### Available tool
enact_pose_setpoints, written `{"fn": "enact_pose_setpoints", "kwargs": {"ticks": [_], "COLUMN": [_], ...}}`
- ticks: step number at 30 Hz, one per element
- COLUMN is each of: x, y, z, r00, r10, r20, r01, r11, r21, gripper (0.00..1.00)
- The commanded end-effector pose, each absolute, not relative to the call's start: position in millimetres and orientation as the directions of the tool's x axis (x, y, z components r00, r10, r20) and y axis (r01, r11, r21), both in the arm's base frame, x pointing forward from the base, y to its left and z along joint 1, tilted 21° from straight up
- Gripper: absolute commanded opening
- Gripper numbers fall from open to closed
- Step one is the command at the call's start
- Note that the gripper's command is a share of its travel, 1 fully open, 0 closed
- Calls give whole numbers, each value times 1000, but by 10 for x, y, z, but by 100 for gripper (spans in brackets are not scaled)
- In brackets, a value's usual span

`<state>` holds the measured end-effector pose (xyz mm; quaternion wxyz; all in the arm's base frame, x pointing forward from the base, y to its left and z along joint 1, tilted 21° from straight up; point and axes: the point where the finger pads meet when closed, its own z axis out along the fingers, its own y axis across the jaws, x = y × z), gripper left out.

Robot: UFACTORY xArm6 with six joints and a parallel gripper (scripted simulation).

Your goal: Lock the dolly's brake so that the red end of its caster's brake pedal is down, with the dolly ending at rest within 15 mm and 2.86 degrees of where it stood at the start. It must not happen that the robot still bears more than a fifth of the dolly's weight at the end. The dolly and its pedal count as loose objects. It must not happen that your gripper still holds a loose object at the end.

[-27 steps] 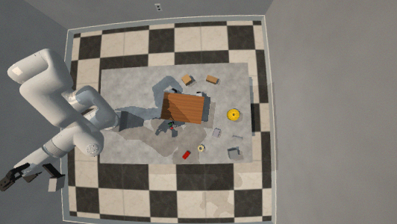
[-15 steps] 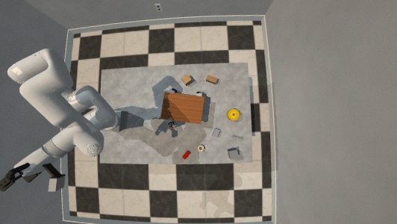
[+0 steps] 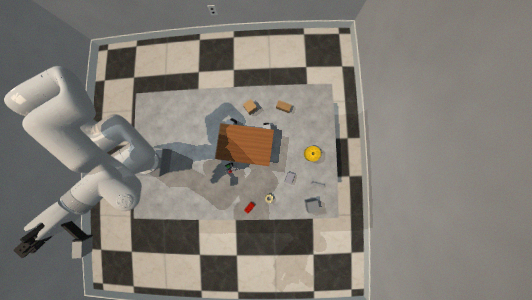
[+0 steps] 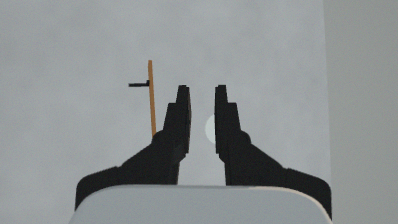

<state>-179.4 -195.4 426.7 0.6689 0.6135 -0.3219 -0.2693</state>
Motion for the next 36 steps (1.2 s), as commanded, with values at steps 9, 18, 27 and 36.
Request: {"fn": "enact_pose_setpoints", "kwargs": {"ticks": [9, 18, 27, 36], "x": [-982, 16, 883, 1798], "y": [-2641, -2766, -2590, -2213], "z": [3523, 2887, 2454, 2088], "r00": [828, 947, 994, 992], "r10": [-552, -289, -60, 126], "r20": [-97, -139, -87, 18], "r01": [-134, -91, 1, 107], "r11": [-362, -660, -821, -903], "r21": [922, 746, 570, 416], "gripper": [0, 0, 0, 0]}}
